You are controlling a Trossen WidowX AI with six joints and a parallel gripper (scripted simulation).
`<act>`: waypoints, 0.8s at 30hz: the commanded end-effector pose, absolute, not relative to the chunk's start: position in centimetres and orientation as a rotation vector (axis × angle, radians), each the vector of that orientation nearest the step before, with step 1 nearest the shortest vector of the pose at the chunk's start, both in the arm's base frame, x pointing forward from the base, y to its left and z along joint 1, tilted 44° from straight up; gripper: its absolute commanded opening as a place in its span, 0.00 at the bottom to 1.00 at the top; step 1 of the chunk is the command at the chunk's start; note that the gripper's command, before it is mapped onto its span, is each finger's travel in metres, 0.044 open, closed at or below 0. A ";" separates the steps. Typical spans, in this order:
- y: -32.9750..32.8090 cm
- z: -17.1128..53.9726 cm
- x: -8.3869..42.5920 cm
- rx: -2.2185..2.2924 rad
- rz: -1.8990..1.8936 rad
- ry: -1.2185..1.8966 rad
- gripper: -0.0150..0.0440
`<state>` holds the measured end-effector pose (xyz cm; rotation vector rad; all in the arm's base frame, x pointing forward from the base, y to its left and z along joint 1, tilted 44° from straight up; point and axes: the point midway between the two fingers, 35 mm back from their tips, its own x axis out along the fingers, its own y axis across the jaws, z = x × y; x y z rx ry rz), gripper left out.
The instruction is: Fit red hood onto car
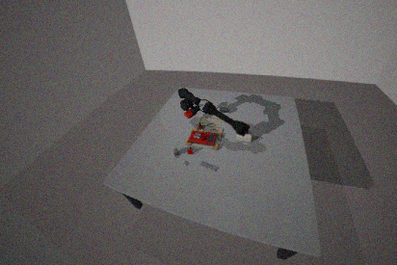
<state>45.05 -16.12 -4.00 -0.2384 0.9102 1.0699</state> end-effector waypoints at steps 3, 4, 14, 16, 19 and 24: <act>-17.5 -2.6 44.9 -0.261 1.043 0.900 0.25; -17.6 -2.5 44.9 -0.262 1.041 0.899 0.25; -16.6 -2.0 44.7 -0.206 1.027 0.929 0.25; -16.3 -1.5 44.6 -0.182 1.016 0.943 0.25; -15.7 -0.8 44.5 -0.145 0.999 0.965 0.25; -14.8 0.3 44.2 -0.084 0.971 1.001 0.25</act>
